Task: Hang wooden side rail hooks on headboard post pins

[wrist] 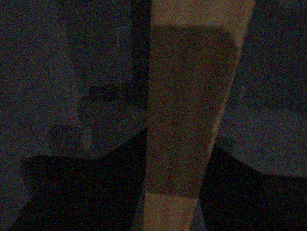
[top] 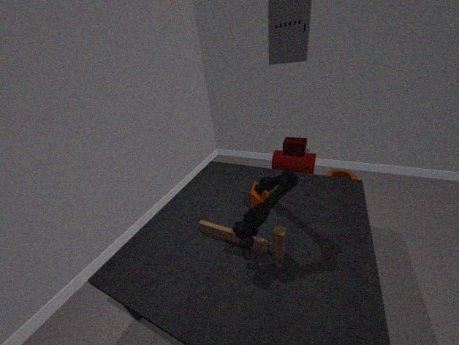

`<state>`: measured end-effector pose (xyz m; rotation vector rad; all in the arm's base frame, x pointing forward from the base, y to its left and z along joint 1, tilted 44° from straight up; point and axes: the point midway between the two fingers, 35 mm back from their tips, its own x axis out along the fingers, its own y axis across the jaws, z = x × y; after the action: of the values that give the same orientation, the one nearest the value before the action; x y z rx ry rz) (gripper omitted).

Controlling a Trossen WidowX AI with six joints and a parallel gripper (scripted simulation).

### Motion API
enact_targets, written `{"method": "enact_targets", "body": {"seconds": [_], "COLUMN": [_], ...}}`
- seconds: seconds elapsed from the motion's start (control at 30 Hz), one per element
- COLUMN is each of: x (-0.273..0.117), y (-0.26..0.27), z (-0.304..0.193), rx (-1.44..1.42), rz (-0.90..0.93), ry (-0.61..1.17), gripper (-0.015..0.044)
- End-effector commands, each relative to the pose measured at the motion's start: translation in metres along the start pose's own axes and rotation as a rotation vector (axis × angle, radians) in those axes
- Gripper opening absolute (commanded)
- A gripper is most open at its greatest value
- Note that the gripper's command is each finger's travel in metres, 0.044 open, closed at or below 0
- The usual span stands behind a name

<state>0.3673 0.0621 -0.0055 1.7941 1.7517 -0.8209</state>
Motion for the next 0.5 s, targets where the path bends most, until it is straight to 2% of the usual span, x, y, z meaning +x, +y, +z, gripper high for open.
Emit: {"method": "enact_targets", "body": {"seconds": [0.0, 0.47], "x": [0.0000, -0.0017], "y": [-0.0002, -0.0002], "z": [0.0000, 0.0000], "rx": [0.000, -0.025], "rz": [0.000, 0.011], "ry": [0.000, 0.000], "gripper": [0.0000, 0.0000]}}
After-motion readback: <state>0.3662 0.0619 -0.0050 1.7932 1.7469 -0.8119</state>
